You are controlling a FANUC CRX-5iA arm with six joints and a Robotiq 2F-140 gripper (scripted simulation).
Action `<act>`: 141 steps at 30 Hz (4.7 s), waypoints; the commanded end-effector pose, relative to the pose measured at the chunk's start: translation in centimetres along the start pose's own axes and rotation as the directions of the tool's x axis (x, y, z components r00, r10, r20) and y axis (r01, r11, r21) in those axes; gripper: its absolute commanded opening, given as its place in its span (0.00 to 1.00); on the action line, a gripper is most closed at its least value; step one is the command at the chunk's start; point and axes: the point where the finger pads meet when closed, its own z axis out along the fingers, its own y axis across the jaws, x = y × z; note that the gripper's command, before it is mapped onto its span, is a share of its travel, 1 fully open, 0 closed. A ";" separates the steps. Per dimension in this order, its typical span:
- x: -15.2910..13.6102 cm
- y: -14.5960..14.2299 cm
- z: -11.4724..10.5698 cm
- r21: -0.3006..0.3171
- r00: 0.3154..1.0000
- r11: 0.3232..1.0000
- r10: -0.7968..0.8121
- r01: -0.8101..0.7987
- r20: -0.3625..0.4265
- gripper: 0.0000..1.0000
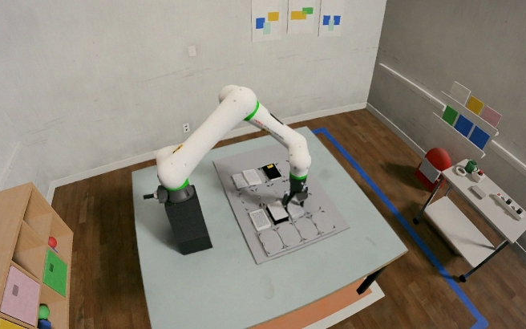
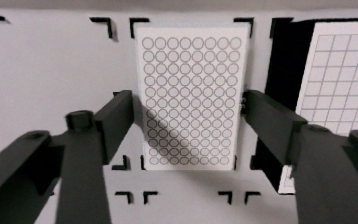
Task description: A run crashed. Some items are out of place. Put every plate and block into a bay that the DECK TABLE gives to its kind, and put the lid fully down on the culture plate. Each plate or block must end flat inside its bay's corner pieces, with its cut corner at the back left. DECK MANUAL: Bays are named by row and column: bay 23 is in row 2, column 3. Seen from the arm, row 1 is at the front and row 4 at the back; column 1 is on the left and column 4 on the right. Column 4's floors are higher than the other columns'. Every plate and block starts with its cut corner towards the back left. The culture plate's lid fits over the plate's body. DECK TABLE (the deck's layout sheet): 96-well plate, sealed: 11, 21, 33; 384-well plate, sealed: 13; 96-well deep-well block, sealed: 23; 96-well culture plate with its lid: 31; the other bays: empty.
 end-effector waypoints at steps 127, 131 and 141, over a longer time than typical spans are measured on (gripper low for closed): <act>-10.6 4.5 -6.5 0.001 0.568 0.568 -0.823 0.823 -0.001 1.00; -12.1 5.1 -6.4 0.000 0.453 0.453 -0.891 0.891 -0.002 1.00; -15.1 6.4 -6.3 0.000 0.202 0.202 -0.979 0.979 -0.002 1.00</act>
